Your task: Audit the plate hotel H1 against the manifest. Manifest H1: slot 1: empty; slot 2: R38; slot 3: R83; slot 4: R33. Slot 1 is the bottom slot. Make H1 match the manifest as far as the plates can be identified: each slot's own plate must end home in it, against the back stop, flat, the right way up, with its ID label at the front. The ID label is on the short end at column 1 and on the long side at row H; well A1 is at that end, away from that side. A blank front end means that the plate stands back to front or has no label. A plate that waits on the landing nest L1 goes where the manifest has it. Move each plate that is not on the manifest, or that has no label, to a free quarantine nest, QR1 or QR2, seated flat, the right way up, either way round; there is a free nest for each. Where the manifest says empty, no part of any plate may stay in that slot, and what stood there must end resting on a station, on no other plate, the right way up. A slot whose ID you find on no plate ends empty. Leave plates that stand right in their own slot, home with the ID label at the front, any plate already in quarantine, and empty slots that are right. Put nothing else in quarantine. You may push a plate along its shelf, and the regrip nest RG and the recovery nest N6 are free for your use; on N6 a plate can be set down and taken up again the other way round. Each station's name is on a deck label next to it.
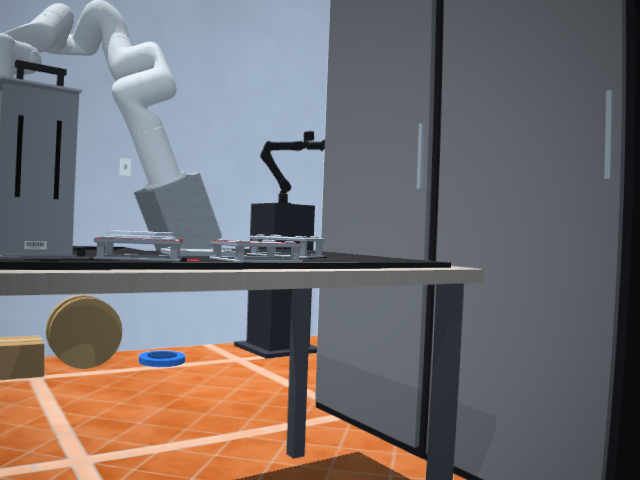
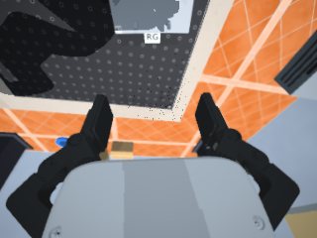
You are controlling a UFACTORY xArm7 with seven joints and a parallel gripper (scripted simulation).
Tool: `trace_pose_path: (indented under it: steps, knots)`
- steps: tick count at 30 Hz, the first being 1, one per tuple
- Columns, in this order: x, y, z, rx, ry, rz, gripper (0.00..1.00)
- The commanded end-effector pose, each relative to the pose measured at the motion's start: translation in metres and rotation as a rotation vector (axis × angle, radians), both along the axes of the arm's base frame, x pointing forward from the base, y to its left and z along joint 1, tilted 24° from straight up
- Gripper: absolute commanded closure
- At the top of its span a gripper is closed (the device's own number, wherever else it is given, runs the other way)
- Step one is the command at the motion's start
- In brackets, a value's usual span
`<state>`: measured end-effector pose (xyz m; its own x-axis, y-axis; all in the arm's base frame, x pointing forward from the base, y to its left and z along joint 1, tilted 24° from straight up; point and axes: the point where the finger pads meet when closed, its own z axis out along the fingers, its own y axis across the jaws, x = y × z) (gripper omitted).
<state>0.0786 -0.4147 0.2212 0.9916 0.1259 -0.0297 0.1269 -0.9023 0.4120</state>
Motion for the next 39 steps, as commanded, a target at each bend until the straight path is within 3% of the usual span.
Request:
trace_pose_path:
  steps: [1, 15, 29, 39]
  knots:
    - [0.001, -0.004, -0.004, -0.003, -0.001, 0.0, 0.0]
    - [0.001, -0.013, -0.026, -0.003, -0.001, 0.0, 0.0]
    - [0.002, -0.015, -0.028, -0.003, -0.001, 0.0, 0.0]
    - [0.001, -0.014, -0.028, 0.014, -0.121, 0.055, 0.0]
